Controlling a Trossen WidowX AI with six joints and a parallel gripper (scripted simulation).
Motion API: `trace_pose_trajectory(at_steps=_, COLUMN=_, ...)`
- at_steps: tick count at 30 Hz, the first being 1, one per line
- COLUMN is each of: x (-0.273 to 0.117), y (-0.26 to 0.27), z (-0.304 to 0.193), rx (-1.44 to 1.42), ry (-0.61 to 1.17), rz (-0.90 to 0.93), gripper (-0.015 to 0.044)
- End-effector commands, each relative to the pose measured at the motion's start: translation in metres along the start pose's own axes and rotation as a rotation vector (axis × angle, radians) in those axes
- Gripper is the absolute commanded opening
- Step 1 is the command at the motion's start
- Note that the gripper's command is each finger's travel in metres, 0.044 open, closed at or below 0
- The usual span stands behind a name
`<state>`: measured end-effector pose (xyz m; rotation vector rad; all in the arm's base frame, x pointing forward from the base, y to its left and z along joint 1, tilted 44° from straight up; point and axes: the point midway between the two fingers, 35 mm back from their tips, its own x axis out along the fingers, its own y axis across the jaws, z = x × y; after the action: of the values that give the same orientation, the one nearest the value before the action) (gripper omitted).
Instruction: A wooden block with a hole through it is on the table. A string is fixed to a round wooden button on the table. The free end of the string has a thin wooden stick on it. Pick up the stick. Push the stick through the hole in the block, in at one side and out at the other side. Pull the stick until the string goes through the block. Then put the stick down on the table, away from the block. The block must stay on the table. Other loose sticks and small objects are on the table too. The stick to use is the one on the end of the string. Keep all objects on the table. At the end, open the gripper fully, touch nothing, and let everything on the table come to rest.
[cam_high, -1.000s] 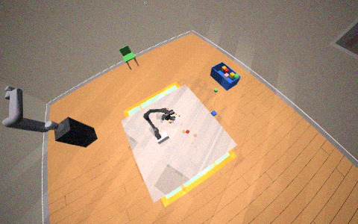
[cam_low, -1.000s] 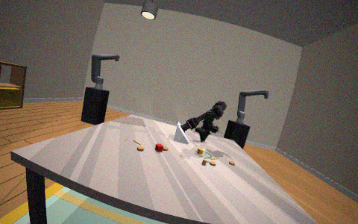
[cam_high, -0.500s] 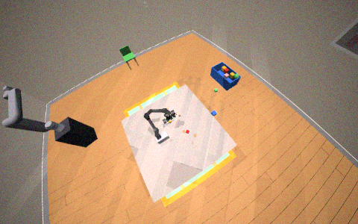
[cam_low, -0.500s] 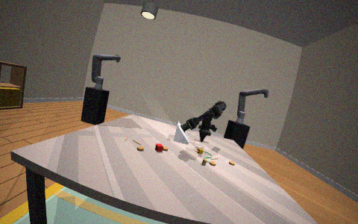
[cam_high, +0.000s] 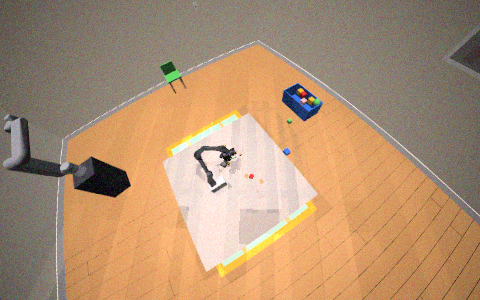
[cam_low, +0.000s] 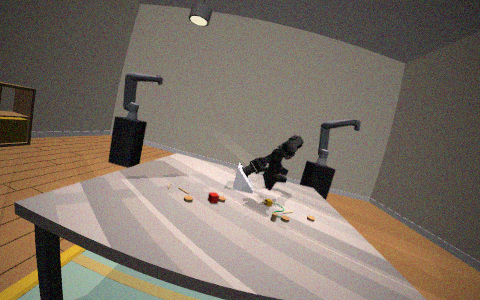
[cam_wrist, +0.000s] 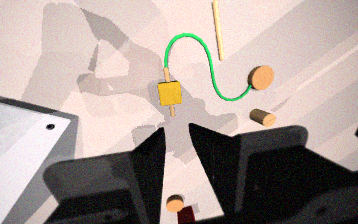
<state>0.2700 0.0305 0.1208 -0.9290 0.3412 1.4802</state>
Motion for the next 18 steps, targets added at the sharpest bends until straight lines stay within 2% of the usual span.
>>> trace_pose_trajectory(at_steps=1, x=0.001, y=0.000, z=-0.002, rx=-0.021, ry=0.005, rz=0.004, gripper=0.0123)
trace_pose_trajectory(at_steps=18, x=0.027, y=-0.002, z=-0.004, rx=-0.021, ry=0.008, rz=0.005, gripper=0.0123)
